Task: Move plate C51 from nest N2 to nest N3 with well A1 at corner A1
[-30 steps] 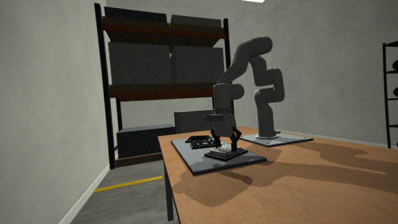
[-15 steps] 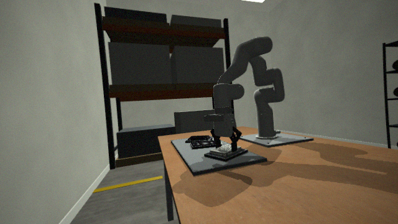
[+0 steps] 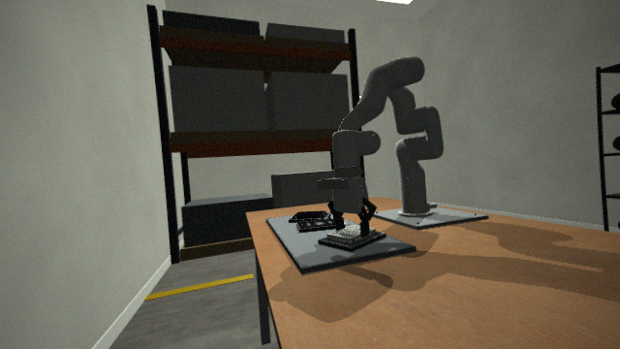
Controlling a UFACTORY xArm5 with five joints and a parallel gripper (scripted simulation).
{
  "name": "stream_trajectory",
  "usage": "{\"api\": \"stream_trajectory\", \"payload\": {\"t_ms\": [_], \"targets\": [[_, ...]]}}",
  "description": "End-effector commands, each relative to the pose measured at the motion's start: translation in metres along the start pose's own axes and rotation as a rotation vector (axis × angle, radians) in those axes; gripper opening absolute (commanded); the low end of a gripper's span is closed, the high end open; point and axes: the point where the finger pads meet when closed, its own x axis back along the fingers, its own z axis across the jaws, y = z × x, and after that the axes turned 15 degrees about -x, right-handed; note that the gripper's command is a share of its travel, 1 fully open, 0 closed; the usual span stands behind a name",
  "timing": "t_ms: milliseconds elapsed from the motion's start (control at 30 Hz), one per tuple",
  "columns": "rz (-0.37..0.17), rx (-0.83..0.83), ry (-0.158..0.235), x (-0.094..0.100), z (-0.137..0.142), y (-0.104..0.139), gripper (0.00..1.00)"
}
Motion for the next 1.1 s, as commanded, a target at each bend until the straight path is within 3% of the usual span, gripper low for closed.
{"api": "stream_trajectory", "payload": {"t_ms": [0, 1067], "targets": [[0.003, 0.0, -0.001, 0.001, -0.0003, -0.0011, 0.0], [0.003, 0.0, -0.001, 0.0091, -0.0003, -0.0011, 0.0]]}}
